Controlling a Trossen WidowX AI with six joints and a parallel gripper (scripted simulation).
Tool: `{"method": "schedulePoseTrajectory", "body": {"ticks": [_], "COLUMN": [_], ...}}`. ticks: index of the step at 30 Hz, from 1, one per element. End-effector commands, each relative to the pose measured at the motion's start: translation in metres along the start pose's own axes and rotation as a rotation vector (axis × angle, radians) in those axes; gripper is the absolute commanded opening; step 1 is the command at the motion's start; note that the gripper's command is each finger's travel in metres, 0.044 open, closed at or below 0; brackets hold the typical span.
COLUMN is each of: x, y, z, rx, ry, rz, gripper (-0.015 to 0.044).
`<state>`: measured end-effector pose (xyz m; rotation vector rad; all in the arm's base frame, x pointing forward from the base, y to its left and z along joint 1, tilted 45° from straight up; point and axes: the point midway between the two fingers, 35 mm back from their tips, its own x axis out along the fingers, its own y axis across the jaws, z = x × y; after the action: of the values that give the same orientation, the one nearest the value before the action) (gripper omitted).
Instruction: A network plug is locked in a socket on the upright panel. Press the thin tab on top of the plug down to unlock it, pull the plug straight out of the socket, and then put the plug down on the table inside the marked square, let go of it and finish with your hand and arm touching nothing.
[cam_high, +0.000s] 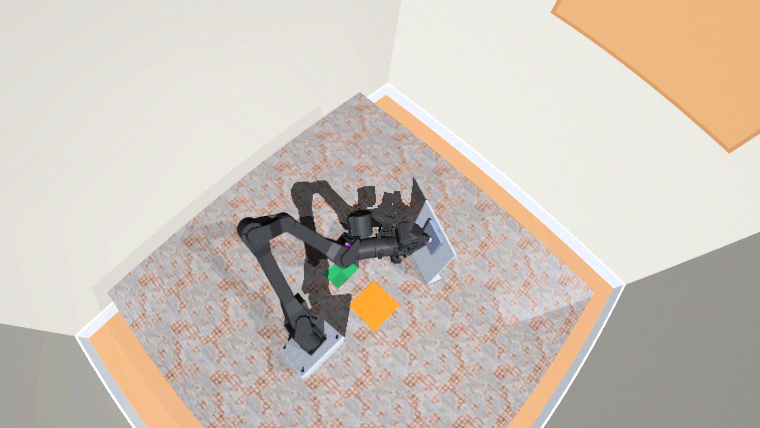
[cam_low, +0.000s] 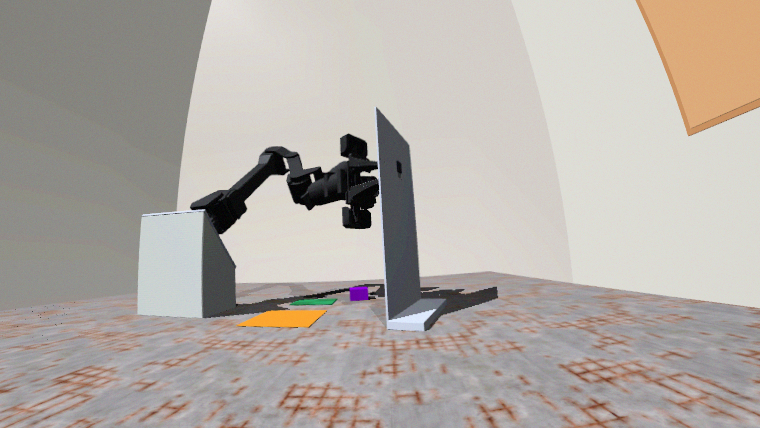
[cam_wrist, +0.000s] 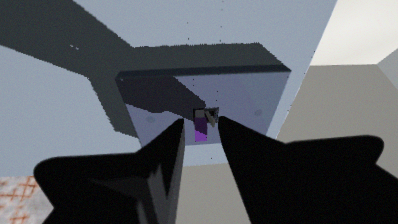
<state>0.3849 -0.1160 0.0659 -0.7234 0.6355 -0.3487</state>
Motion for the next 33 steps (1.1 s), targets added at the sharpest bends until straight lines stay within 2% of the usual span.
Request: {"method": "schedulePoseTrajectory", "body": {"ticks": [1, 16, 33], "x": [0.0003, 0.0003, -0.0064], "y": [-0.0001, -0.0001, -0.0004], "z": [0.0007, 0.0007, -0.0013], "rx": [-0.005, -0.005, -0.006], "ry": [-0.003, -0.003, -0.003], "rz": [0.001, 0.001, 0.001], "gripper": [0.0103, 0.0003, 0.0]}}
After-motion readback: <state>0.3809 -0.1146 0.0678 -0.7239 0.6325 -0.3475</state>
